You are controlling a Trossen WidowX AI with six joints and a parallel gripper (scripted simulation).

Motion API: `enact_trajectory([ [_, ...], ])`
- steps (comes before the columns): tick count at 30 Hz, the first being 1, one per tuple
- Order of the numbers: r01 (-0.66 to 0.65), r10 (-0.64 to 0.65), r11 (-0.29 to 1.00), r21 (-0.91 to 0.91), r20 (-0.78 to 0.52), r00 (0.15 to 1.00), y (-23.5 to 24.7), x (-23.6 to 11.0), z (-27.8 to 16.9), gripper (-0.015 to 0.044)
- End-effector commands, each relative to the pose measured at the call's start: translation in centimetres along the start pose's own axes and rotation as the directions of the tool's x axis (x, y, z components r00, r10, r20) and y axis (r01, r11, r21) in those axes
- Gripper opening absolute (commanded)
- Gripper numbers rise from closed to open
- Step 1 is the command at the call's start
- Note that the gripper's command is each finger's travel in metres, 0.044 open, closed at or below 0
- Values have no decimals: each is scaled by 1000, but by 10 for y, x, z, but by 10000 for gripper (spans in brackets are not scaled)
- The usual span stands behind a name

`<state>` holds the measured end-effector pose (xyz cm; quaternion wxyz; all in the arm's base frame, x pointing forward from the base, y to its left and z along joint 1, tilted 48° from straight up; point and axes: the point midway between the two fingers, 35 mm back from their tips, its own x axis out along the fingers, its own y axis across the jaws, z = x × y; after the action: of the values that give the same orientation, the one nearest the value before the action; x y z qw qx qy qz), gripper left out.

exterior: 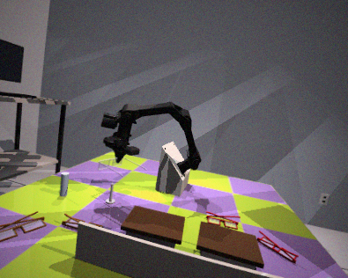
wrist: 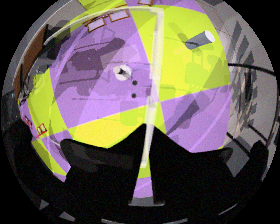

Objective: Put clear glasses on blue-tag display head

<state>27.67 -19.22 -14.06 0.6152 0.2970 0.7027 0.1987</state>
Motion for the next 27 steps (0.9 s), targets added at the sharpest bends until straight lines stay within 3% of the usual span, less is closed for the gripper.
enact_trajectory([
  [1, 33, -33, 997, 66, 4, 999, 17, -15, 5, 0],
  [27, 142, -199, 894, 426, 92, 976, 135, -84, 15, 0],
])
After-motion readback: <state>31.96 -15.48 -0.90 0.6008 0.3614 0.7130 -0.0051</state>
